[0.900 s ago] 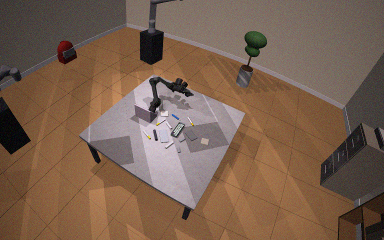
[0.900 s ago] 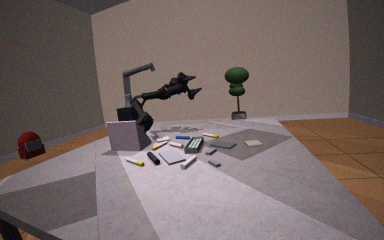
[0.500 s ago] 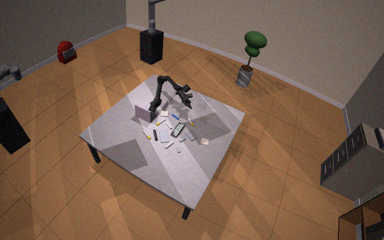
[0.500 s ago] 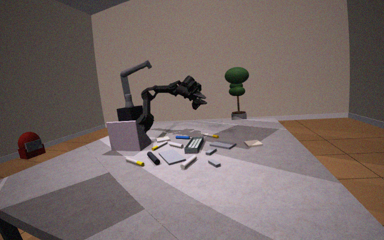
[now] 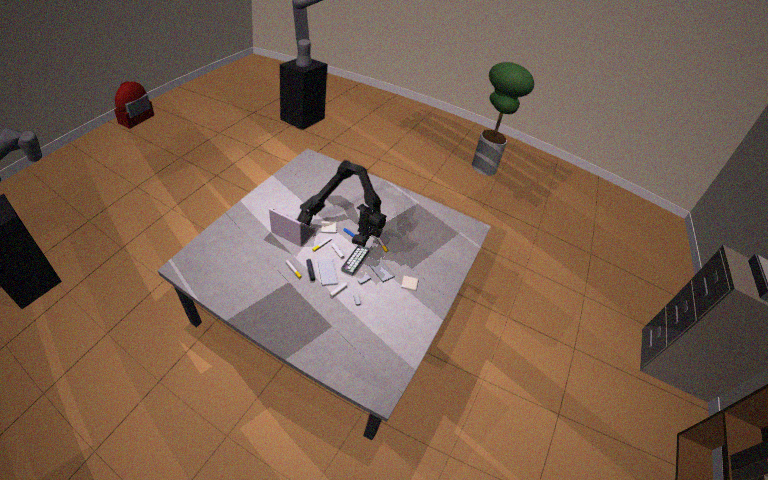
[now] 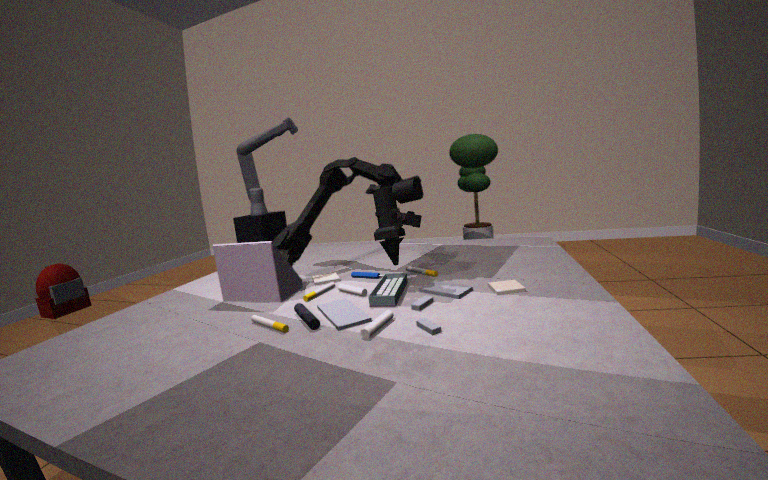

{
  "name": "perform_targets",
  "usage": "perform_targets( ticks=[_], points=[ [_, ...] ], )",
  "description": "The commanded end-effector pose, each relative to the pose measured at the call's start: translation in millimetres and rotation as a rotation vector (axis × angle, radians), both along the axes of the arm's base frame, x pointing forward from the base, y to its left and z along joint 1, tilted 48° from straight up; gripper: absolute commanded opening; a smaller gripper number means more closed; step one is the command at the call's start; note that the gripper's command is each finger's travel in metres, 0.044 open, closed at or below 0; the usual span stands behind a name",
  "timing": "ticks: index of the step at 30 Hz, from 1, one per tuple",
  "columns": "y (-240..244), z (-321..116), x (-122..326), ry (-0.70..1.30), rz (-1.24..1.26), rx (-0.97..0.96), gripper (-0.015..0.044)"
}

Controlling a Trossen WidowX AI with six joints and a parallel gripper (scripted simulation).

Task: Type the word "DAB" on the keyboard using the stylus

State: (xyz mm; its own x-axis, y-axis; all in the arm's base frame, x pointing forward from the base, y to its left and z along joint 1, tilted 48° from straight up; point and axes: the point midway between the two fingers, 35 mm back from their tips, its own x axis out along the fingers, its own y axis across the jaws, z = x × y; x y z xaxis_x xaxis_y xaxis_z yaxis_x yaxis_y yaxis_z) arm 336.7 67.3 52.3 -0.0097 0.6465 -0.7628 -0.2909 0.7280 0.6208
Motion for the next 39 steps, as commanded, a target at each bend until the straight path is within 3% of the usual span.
perform_targets(
  ticks=[1,13,18,29,34,39],
  points=[
    [8,-14,-8,0.167,0.014,0.111,0.0],
    [7,-16,-8,0.177,0.013,0.117,0.0],
    [-28,-56,1,0.176,0.013,0.115,0.0],
    [-31,-60,2,0.175,0.013,0.115,0.0],
    [-66,-99,12,0.174,0.013,0.112,0.0],
    [-67,-101,12,0.174,0.013,0.112,0.0]
  ],
)
